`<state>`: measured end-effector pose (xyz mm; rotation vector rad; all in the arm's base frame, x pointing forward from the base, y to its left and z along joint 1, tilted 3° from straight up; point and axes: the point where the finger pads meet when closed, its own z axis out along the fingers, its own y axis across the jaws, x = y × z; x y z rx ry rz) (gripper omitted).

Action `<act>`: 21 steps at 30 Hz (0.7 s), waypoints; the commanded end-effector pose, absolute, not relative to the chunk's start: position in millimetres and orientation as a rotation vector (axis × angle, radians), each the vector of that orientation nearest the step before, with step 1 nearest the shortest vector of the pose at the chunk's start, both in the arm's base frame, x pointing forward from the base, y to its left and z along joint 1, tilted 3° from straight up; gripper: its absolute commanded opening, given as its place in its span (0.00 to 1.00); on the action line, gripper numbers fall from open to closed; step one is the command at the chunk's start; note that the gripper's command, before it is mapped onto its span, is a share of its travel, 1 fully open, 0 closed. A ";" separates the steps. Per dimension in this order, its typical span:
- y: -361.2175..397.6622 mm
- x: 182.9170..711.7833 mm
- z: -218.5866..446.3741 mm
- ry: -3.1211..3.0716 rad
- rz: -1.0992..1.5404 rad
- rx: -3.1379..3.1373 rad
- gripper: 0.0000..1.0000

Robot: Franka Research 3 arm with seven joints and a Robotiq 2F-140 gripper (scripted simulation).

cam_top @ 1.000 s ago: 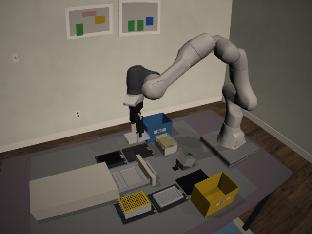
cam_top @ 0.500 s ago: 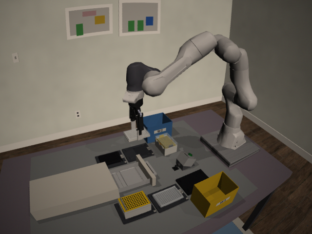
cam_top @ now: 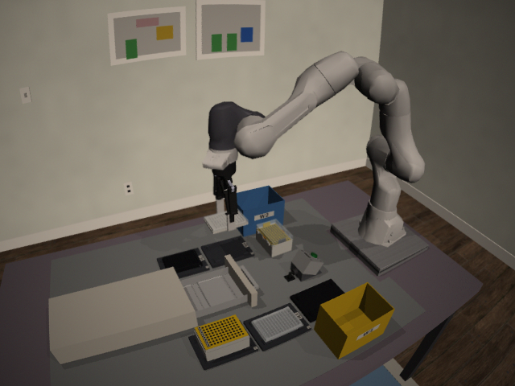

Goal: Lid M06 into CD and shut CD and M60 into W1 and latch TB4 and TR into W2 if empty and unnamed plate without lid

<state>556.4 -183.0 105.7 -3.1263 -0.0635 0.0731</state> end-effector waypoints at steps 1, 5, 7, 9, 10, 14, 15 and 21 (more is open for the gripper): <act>-175.8 561.1 107.1 -0.236 0.071 -3.117 0.00; -166.5 566.4 107.0 -0.443 0.069 -3.091 0.00; -164.2 567.7 106.9 -0.494 0.069 -3.083 0.00; -161.9 569.1 106.9 -0.545 0.068 -3.073 0.00; -159.5 570.4 106.9 -0.596 0.068 -3.063 0.00; -150.3 575.7 106.7 -0.798 0.065 -3.014 0.00; -148.0 577.0 106.7 -0.848 0.065 -3.000 0.00; -134.1 584.9 106.5 -1.142 0.061 -2.896 0.00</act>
